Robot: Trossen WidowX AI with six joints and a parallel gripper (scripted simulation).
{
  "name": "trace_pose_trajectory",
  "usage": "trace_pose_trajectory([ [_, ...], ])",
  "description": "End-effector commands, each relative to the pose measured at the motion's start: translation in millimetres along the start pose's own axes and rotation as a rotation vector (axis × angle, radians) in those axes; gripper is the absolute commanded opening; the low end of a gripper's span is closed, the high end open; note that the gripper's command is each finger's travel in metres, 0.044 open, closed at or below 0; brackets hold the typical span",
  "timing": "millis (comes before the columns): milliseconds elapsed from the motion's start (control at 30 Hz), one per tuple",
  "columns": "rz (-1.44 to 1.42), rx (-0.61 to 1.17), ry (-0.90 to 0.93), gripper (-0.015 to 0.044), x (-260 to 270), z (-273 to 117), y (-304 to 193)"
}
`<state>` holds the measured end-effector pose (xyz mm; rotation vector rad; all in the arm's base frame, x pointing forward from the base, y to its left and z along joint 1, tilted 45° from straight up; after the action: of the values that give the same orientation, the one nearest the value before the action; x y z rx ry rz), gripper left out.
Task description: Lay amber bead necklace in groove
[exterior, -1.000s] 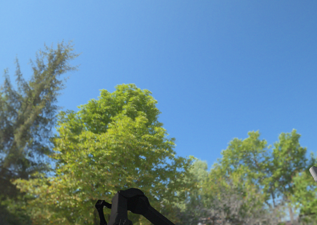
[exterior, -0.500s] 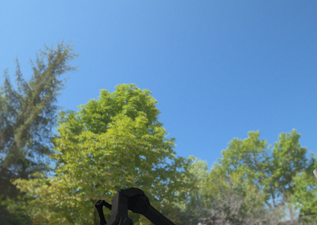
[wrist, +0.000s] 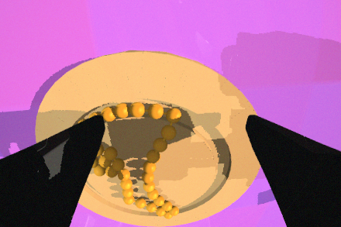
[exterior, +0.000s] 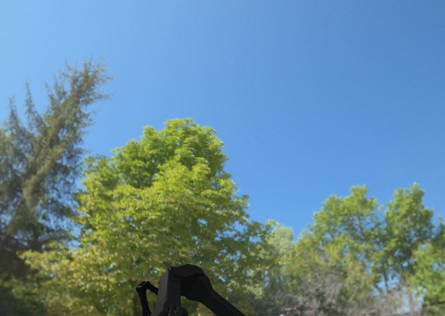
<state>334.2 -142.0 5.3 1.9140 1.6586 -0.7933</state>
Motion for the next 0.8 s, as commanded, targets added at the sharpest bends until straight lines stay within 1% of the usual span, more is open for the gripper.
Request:
trace_pose_trajectory([
  [0, 0.002, 0.002, -0.004, 0.044, -1, 0, 0],
  [533, 0.002, 0.002, -0.004, 0.044, -1, 0, 0],
  [600, -0.013, 0.002, -0.004, 0.0387, 0, -4, -1],
  [767, -0.11, 0.002, -0.003, 0.0256, 7, -31, -9],
])
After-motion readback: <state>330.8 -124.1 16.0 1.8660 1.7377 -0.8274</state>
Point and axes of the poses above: the point midway between the two fingers, 35 mm back from their tips, its own z axis out along the fingers, its own x axis across the jaws, y = z × x, the point moved 4 cm from there along -z, back along the fingers, and after that the axes turned 9 degrees about -z, right-handed, at the moved point
